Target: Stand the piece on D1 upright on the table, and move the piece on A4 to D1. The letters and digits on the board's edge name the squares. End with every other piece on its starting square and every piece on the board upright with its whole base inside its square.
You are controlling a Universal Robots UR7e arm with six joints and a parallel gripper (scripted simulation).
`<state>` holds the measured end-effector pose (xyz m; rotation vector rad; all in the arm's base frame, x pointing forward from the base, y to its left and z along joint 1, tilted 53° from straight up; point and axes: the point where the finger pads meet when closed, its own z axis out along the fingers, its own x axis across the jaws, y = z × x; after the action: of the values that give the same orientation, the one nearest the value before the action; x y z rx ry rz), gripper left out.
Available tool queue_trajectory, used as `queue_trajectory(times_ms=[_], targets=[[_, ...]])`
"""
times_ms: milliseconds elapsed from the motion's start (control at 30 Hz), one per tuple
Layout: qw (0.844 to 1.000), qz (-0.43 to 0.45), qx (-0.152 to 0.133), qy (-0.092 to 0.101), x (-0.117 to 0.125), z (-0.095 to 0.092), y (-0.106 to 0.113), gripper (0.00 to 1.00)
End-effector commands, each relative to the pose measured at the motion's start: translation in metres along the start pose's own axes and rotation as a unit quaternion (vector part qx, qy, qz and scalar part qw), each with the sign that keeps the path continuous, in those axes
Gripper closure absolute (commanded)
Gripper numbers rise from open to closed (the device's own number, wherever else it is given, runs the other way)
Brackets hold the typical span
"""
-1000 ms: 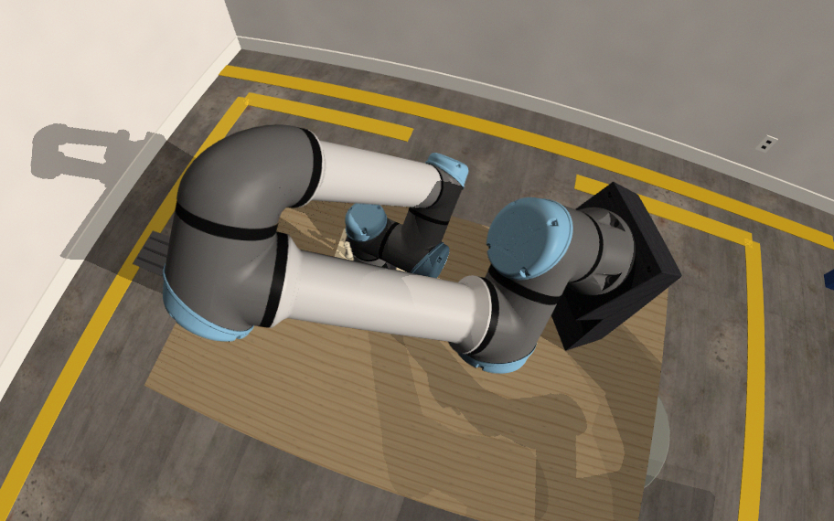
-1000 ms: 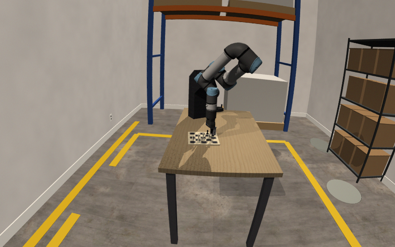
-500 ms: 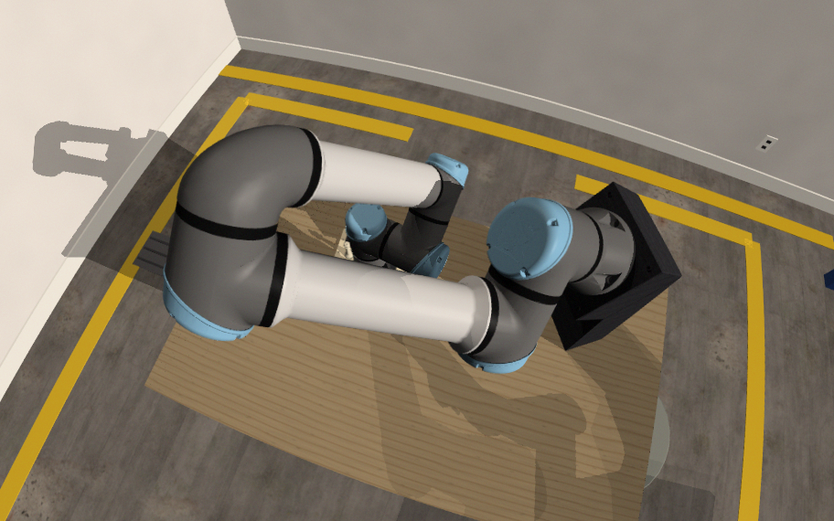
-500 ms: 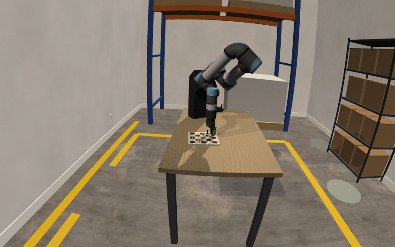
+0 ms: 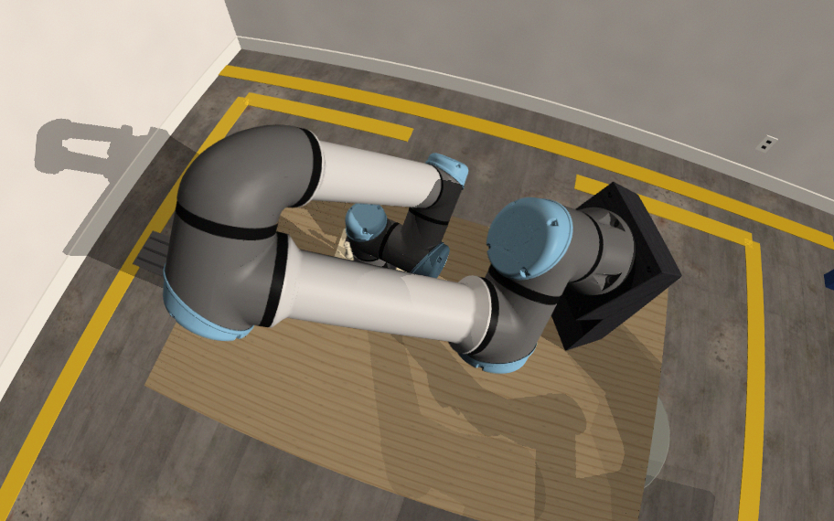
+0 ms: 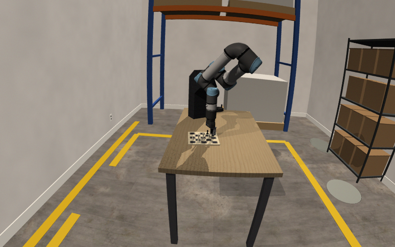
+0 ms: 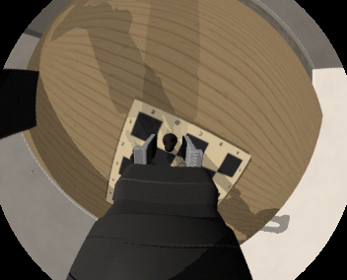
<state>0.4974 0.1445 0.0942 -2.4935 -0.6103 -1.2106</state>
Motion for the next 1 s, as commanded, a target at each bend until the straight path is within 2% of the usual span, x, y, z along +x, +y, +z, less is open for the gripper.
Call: queue_trajectory(times_ms=[0, 33, 67, 967], targets=[[1.000, 0.000, 0.000, 0.000, 0.0002, -0.0002, 0.0001, 0.27], [1.000, 0.000, 0.000, 0.000, 0.0002, -0.0002, 0.0001, 0.27], [1.000, 0.000, 0.000, 0.000, 0.0002, -0.0002, 0.0001, 1.00], [1.000, 0.000, 0.000, 0.000, 0.0002, -0.0002, 0.0001, 1.00]])
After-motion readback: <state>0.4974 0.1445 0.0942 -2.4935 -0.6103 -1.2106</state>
